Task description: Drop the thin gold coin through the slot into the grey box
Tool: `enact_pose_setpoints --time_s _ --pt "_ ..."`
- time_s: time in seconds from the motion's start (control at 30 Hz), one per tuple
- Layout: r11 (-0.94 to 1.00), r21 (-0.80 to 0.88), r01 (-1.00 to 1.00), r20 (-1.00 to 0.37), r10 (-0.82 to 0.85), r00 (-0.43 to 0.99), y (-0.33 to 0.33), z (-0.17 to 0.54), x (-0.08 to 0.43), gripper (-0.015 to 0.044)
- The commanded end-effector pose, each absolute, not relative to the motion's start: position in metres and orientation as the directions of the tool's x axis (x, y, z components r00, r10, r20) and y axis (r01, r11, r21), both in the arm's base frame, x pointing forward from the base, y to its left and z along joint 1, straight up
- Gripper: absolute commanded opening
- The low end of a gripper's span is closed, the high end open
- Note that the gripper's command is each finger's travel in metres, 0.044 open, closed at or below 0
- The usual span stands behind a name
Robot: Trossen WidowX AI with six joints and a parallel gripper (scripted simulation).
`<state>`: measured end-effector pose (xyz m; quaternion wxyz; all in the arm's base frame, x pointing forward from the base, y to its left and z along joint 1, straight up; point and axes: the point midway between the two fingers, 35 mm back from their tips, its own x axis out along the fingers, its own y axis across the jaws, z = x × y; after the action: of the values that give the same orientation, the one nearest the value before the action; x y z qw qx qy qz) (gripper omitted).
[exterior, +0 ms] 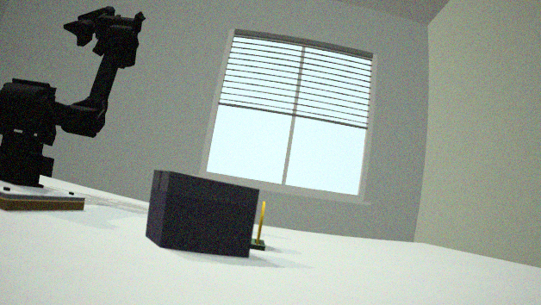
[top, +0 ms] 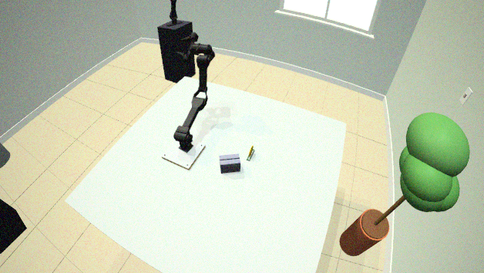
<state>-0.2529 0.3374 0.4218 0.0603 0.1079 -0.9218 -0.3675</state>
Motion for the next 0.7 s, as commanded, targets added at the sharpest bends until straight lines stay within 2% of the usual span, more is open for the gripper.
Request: enact_pose_setpoints --time_s 0.0,0.27,0.43,0.67 --pt "0.704 0.694 -0.151 0.035 -0.243 -0.969 0.336 0.424 -0.253 0.0374" --pt "0.495 0.869 -0.013 0.154 -0.296 -0.943 0.257 0.496 -0.267 0.0164" --pt "0.467 0.878 0.105 0.261 -0.283 -0.923 0.232 0.531 -0.261 0.0161" --pt "0.218 0.925 0.311 0.377 -0.434 -0.818 0.138 0.589 -0.247 0.0161"
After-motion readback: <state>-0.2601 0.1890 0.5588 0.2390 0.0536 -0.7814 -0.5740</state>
